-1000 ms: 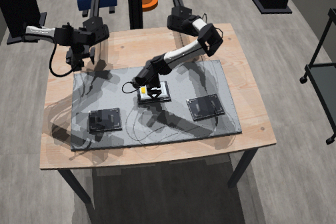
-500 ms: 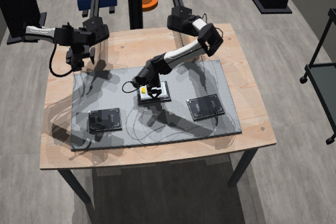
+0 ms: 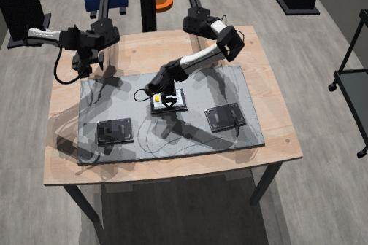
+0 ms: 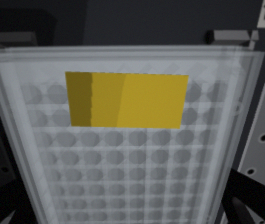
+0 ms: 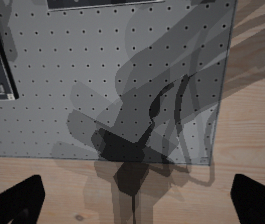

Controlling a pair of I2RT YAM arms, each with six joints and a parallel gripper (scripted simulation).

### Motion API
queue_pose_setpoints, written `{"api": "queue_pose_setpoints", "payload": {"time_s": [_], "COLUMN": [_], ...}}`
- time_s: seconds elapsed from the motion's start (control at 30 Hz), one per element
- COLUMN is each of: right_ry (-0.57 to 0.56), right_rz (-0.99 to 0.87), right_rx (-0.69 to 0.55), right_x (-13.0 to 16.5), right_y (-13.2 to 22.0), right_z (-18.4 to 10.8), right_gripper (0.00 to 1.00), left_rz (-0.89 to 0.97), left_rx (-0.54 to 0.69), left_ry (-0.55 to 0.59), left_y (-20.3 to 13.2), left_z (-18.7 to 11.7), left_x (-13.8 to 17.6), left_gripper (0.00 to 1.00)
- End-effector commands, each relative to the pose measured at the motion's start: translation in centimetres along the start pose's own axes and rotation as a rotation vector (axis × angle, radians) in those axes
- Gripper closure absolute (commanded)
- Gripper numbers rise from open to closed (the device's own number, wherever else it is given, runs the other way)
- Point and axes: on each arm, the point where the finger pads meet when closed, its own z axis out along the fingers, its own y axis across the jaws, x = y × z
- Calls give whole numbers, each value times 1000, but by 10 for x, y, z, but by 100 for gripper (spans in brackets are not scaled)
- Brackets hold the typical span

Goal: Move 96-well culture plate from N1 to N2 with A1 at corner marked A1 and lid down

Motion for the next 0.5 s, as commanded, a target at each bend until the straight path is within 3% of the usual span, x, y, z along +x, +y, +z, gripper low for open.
{"api": "queue_pose_setpoints", "payload": {"time_s": [0.0, 0.07, 0.1, 0.47], "right_ry": [26, 26, 26, 26], "right_rz": [-19, -19, -19, -19], "right_rx": [99, 99, 99, 99], "right_x": [3, 3, 3, 3], "right_y": [-1, -1, -1, -1], "right_z": [-1, -1, -1, -1], "right_gripper": [0, 0, 0, 0], "left_rz": [-20, -20, -19, 3], "left_rx": [5, 5, 6, 26], "left_ry": [-2, -2, -2, 10], "left_y": [4, 4, 4, -7], "left_z": [2, 2, 2, 7], "left_x": [7, 7, 7, 5], "left_gripper": [0, 0, 100, 100]}}
